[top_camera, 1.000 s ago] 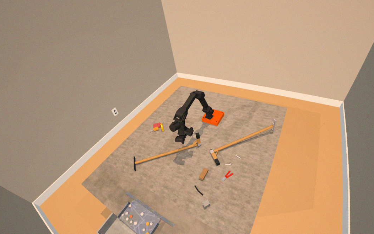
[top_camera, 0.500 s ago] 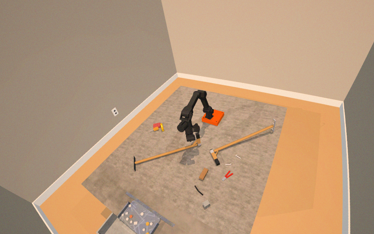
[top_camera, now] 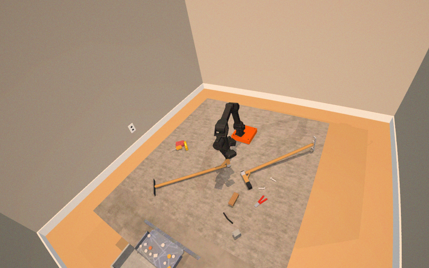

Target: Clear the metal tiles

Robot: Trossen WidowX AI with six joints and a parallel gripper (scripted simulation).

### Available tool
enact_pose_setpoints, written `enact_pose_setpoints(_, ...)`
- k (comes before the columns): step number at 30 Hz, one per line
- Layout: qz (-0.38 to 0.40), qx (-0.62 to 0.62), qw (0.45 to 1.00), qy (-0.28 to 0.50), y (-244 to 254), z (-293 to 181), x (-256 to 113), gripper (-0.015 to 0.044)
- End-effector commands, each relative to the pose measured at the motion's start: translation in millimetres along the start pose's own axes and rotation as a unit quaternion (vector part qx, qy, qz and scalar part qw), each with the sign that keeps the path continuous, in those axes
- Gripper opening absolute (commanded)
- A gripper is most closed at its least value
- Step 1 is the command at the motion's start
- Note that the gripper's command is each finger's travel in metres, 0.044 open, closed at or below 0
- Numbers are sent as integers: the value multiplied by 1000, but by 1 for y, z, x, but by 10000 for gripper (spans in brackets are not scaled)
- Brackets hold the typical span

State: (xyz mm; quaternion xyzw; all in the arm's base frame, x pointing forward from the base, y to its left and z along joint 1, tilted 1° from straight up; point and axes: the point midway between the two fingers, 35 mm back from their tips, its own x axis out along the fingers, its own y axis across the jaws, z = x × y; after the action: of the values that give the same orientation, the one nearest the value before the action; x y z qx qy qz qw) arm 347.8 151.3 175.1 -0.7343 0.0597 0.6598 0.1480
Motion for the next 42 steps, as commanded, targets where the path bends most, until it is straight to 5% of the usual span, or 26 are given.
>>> enact_pose_setpoints(1, 14, -60, 998, -9, -4, 15, -7, 0)
enact_pose_setpoints(13, 44, -204, 977, -38, -9, 54, -21, 0)
enact_pose_setpoints(42, 44, -206, 977, -39, -9, 54, 21, 0)
